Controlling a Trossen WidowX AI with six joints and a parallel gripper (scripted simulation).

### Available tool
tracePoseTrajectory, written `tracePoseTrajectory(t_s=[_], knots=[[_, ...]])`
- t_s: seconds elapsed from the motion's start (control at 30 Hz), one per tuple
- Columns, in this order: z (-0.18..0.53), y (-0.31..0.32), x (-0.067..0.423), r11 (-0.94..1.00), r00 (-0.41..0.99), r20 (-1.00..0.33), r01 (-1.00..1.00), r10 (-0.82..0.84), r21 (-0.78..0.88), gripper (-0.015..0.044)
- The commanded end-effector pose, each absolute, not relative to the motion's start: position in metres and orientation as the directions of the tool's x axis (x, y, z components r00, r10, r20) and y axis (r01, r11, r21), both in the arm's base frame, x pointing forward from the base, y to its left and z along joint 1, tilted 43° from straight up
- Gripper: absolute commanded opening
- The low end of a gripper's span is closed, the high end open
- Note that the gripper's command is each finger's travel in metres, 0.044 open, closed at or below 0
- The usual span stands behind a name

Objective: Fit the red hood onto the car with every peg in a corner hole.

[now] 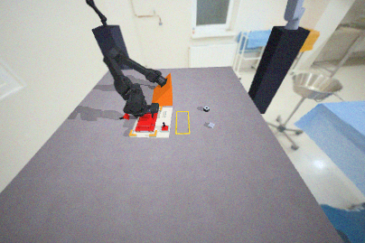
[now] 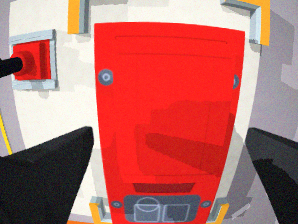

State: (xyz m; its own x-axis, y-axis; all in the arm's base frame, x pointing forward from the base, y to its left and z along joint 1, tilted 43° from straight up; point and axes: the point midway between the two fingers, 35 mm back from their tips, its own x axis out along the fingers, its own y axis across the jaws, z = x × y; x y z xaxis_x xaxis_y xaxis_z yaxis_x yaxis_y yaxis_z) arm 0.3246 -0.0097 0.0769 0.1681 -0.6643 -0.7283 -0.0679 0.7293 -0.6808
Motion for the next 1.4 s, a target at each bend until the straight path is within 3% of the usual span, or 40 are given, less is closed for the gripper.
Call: tracePoseTrajectory(t_s=[0.0,1.37], knots=[[0.099,0.011,0.322,0.733,0.176,-0.73,-0.063,-0.66,-0.678,0.044],[0.111,0.021,0.318,0.731,0.175,-0.728,-0.062,-0.663,-0.68,0.044]])
